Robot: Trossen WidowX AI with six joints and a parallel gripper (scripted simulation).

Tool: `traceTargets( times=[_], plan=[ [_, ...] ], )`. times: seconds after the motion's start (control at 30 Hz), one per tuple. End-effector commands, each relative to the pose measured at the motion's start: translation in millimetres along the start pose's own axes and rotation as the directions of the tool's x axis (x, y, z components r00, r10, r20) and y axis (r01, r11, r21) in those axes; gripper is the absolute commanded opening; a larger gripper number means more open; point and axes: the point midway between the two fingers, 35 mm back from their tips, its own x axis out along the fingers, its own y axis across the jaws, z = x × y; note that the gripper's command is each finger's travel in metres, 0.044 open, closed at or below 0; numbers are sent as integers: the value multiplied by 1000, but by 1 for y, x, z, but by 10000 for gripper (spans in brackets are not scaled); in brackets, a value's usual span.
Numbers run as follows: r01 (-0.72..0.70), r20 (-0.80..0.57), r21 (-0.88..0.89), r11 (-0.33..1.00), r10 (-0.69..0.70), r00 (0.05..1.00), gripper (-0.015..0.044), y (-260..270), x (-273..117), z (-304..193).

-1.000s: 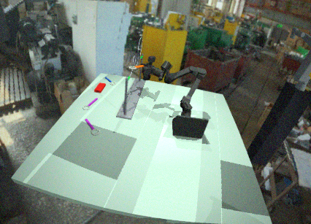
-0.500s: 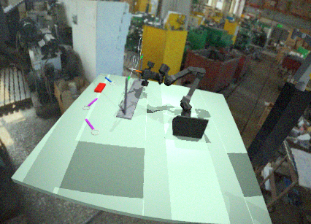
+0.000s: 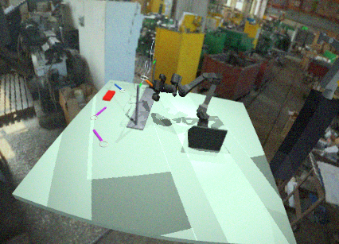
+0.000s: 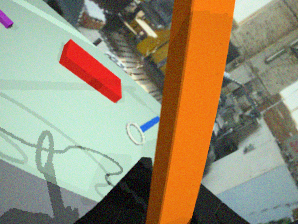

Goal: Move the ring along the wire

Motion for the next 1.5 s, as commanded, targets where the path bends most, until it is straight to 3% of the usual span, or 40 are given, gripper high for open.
traceTargets(
  times=[0.0, 0.77, 1.47],
  plan=[
    [-44, -7, 78, 996, 45, 999, -150, 17, -2, 2],
    [-212, -3, 487, 847, 245, 970, -150, 86, -22, 25],
    [-255, 19, 608, 752, 308, 951, -150, 116, -36, 47]
  ],
)
